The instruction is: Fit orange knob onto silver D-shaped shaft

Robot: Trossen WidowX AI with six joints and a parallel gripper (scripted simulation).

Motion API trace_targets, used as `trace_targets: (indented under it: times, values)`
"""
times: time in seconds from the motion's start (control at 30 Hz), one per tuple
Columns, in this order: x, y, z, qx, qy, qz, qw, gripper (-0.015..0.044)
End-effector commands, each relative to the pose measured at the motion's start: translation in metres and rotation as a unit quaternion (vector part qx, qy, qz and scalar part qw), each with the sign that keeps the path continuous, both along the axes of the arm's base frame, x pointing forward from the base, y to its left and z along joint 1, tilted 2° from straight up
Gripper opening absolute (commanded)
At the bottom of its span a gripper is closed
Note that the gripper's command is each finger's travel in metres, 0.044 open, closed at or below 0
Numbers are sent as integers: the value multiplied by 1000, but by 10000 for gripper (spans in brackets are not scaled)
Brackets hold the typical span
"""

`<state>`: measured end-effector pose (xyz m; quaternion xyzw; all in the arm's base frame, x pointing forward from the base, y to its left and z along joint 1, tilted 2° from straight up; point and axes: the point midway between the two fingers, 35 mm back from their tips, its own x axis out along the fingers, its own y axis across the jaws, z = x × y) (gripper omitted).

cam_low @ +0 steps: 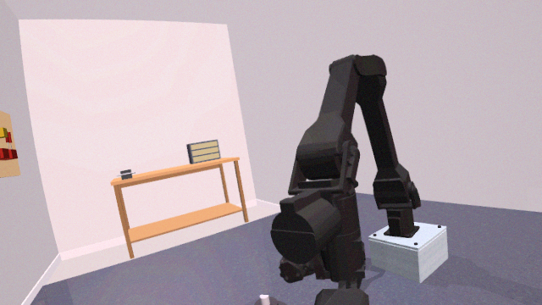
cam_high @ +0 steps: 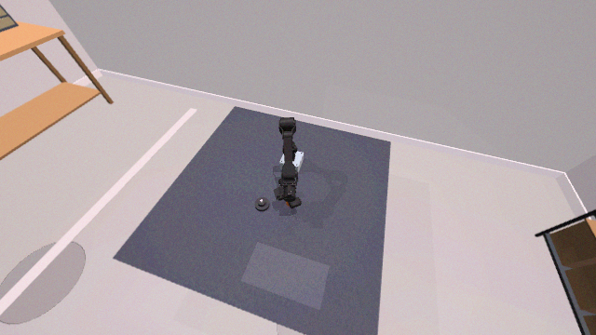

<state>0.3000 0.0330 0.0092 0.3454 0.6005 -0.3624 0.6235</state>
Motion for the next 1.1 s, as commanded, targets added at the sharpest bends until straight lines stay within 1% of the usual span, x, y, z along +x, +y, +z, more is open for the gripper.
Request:
trace_targets:
  times: [0.0,0.77,1.07]
  values:
    - [0,0,-6,1,1,2,1000,440]
    - [-2,-2,-40,1,1,2,1000,440]
    - [-2,-2,-40,1,1,2,1000,204]
